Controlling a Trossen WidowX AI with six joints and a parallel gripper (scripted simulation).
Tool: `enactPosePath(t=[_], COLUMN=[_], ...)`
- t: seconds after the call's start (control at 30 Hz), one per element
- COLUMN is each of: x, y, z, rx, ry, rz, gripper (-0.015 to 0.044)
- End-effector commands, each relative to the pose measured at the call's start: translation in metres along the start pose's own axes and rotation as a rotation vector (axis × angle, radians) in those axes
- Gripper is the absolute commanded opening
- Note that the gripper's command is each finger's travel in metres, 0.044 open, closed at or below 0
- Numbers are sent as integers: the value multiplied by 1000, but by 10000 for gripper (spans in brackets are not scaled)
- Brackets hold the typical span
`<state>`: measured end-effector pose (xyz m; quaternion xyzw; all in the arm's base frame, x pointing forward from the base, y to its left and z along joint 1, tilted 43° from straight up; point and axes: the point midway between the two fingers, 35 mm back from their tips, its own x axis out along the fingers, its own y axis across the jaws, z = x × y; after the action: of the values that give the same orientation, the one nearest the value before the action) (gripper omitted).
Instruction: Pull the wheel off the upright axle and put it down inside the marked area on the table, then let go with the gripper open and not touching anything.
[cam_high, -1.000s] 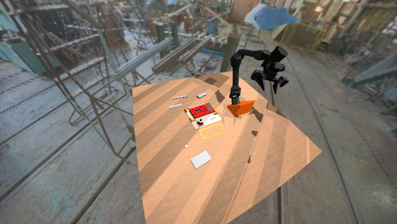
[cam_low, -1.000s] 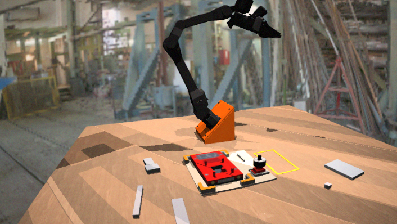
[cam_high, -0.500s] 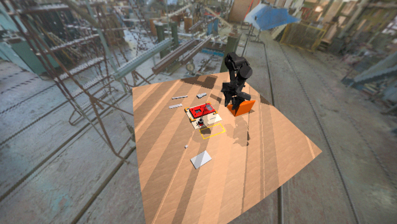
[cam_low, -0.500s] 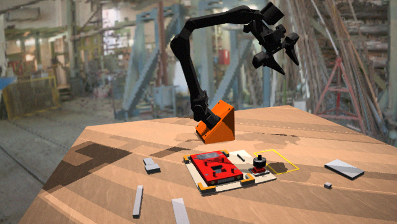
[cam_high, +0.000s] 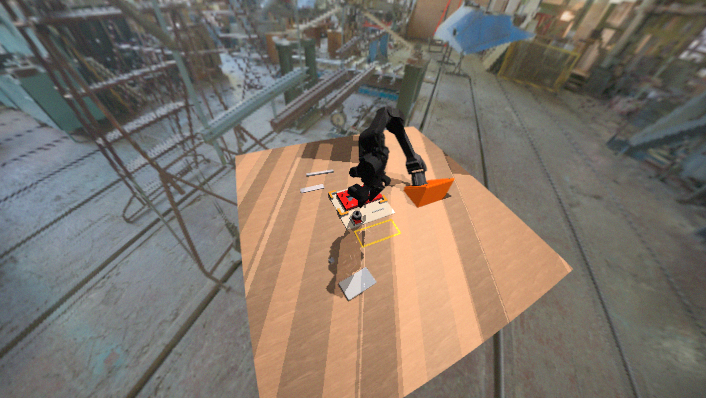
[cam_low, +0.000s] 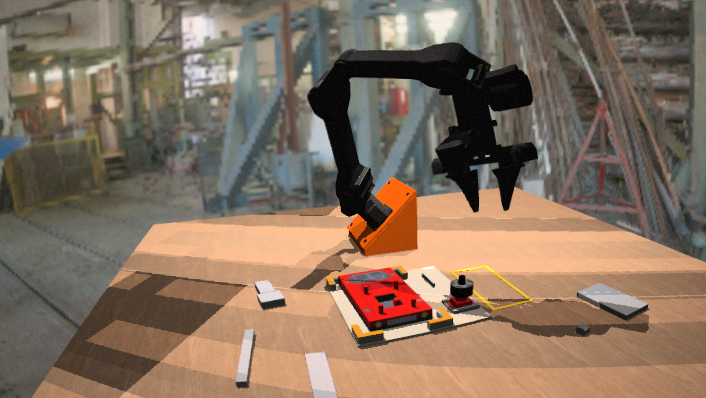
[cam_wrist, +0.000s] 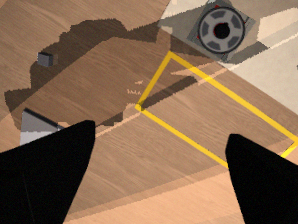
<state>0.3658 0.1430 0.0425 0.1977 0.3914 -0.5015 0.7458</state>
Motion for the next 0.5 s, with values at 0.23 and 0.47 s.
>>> enactPosePath(t=[0.23,0.47], x=[54,52], y=[-19,-28], z=[52,48], rx=[438,438], ry=[-60,-60], rz=[-208,-208], gripper=[300,300])
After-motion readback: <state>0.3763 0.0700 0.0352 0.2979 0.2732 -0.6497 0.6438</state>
